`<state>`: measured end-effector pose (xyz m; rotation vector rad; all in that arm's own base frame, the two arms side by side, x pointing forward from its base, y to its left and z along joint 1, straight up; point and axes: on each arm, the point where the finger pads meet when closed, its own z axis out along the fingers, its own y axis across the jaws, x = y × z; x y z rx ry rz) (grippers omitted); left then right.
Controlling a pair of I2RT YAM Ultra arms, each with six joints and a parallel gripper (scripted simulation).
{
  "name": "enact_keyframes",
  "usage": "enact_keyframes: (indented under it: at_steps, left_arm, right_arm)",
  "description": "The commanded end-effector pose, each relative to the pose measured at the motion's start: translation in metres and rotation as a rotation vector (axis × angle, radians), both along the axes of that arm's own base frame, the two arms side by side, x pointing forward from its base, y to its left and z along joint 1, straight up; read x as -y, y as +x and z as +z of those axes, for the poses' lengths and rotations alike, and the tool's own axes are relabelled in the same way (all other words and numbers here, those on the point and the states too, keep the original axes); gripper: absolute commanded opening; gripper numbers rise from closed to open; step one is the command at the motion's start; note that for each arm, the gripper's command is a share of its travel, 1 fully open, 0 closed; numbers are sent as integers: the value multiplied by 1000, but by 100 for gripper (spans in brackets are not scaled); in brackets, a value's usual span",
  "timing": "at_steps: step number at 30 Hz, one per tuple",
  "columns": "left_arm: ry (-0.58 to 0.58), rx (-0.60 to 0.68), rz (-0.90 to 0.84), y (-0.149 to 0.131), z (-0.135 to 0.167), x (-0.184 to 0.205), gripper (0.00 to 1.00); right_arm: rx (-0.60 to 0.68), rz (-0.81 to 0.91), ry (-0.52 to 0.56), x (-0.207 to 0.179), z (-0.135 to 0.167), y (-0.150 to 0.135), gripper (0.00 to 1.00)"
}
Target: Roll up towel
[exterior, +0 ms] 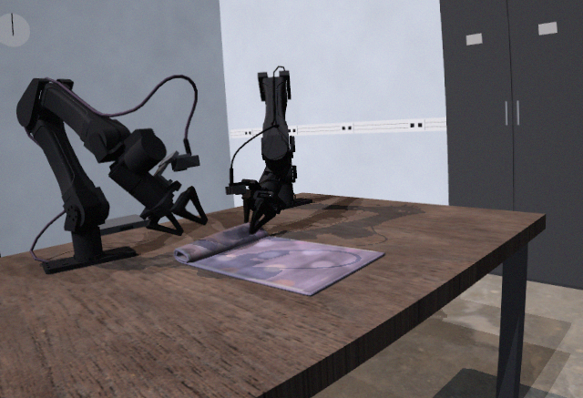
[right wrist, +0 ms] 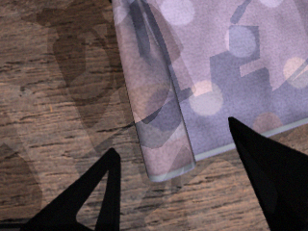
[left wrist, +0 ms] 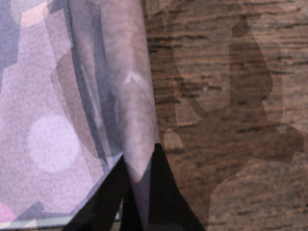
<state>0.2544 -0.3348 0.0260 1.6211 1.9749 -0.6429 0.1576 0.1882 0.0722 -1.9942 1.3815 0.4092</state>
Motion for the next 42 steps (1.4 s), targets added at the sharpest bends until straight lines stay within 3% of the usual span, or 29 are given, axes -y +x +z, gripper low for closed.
enact_keyframes:
  at_steps: [1, 13, 23, 42]
  left_arm:
    - [-3, -176, -25, -10, 0, 0, 15]
    - [-49, -526, -28, -10, 3, 0, 15]
    - [-70, -686, -29, -10, 5, 0, 15]
    - [-77, -738, -30, -10, -6, 0, 15]
  right_arm:
    - [-6, -1, 12, -4, -2, 0, 98]
    - [-6, -6, 12, -4, -4, 1, 98]
    - [-6, -6, 12, -4, -4, 1, 98]
    - [-6, 31, 12, -2, 3, 1, 98]
